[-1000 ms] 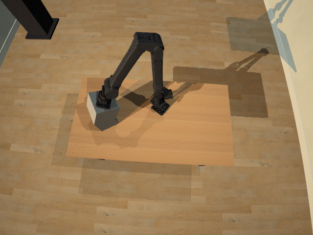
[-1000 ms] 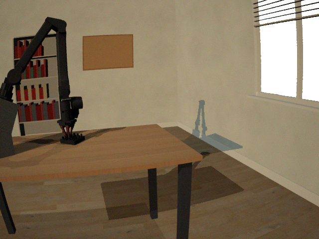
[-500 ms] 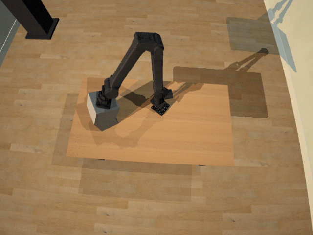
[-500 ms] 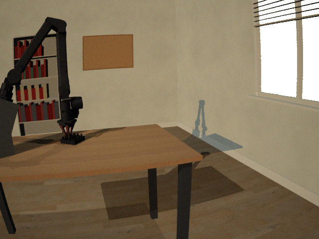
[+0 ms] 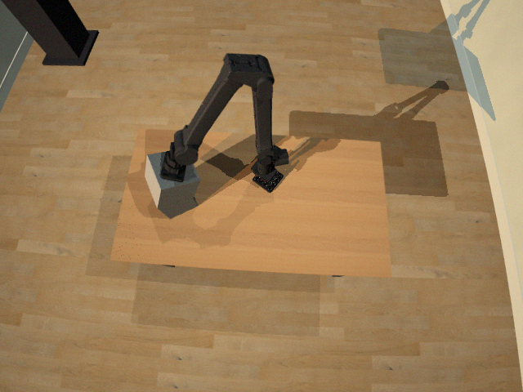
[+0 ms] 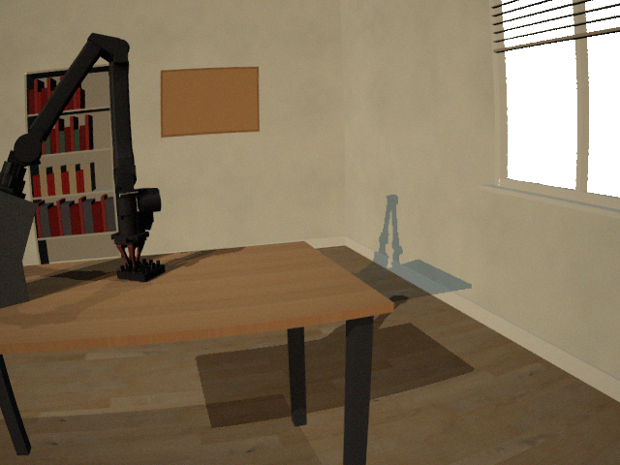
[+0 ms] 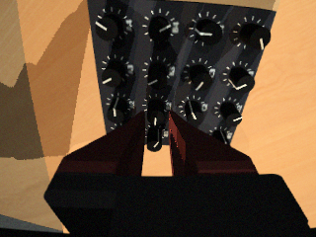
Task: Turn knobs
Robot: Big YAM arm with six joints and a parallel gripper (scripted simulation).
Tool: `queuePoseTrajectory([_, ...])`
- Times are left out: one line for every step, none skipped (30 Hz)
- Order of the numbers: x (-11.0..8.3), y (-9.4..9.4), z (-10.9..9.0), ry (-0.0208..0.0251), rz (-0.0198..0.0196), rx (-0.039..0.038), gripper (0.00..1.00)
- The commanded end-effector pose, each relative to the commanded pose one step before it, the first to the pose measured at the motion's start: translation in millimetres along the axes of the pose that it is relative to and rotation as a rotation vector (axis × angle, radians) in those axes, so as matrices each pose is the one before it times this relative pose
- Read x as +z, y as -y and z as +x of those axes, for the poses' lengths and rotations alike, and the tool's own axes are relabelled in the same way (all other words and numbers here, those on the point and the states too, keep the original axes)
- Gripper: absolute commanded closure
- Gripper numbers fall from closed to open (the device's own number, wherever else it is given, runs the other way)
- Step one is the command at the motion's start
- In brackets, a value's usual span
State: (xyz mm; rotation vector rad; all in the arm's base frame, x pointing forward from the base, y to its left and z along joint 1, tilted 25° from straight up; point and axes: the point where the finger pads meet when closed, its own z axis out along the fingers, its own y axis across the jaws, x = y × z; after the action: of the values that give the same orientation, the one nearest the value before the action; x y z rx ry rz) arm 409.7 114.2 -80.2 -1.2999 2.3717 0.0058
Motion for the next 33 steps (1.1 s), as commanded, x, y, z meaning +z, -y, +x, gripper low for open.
queuePoseTrajectory([1.66,-1.38,-6.08,0.01020,0.00062,-0.01101,0.82])
queuePoseTrajectory([0.00,0.00,0.00,0.00000,0.00000,0.00000,0.82])
queuePoseTrajectory([0.00,0.00,0.00,0.00000,0.00000,0.00000,0.92])
queuePoseTrajectory([0.00,0.05,0.06,-0.00033,0.00030,0.00000,0.92])
queuePoseTrajectory([-0.05,0.18,0.52,-0.00120,-0.00018,0.00108,0.92])
queuePoseTrajectory([-0.22,0.17,-0.23,0.00057,0.00053,-0.00009,0.92])
queuePoseTrajectory([0.00,0.00,0.00,0.00000,0.00000,0.00000,0.92])
queuePoseTrajectory([0.00,0.00,0.00,0.00000,0.00000,0.00000,0.92])
queuePoseTrajectory([0.01,-0.01,0.01,-0.00003,-0.00002,0.00000,0.92])
queuePoseTrajectory([0.00,0.00,0.00,0.00000,0.00000,0.00000,0.92])
queuePoseTrajectory([0.00,0.00,0.00,0.00000,0.00000,0.00000,0.92])
queuePoseTrajectory([0.00,0.00,0.00,0.00000,0.00000,0.00000,0.92])
queuePoseTrajectory([0.00,0.00,0.00,0.00000,0.00000,0.00000,0.92])
queuePoseTrajectory([0.00,0.00,0.00,0.00000,0.00000,0.00000,0.92])
queuePoseTrajectory([0.00,0.00,0.00,0.00000,0.00000,0.00000,0.92])
queuePoseTrajectory([0.00,0.00,0.00,0.00000,0.00000,0.00000,0.92])
queuePoseTrajectory([0.00,0.00,0.00,0.00000,0.00000,0.00000,0.92])
queuePoseTrajectory([0.00,0.00,0.00,0.00000,0.00000,0.00000,0.92])
queuePoseTrajectory([0.00,0.00,0.00,0.00000,0.00000,0.00000,0.92])
queuePoseTrajectory([0.00,0.00,0.00,0.00000,0.00000,0.00000,0.92])
queuePoseTrajectory([0.00,0.00,0.00,0.00000,0.00000,0.00000,0.92])
queuePoseTrajectory([0.00,0.00,0.00,0.00000,0.00000,0.00000,0.92])
queuePoseTrajectory([0.00,0.00,0.00,0.00000,0.00000,0.00000,0.92])
queuePoseTrajectory([0.00,0.00,0.00,0.00000,0.00000,0.00000,0.92])
queuePoseTrajectory([0.00,0.00,0.00,0.00000,0.00000,0.00000,0.92])
queuePoseTrajectory([0.00,0.00,0.00,0.00000,0.00000,0.00000,0.92])
queuePoseTrajectory([0.00,0.00,0.00,0.00000,0.00000,0.00000,0.92])
queuePoseTrajectory([0.00,0.00,0.00,0.00000,0.00000,0.00000,0.92])
queuePoseTrajectory([0.00,0.00,0.00,0.00000,0.00000,0.00000,0.92])
queuePoseTrajectory([0.00,0.00,0.00,0.00000,0.00000,0.00000,0.92])
queuePoseTrajectory([0.00,0.00,0.00,0.00000,0.00000,0.00000,0.92])
queuePoseTrajectory([0.00,0.00,0.00,0.00000,0.00000,0.00000,0.92])
queuePoseTrajectory([0.00,0.00,0.00,0.00000,0.00000,0.00000,0.92])
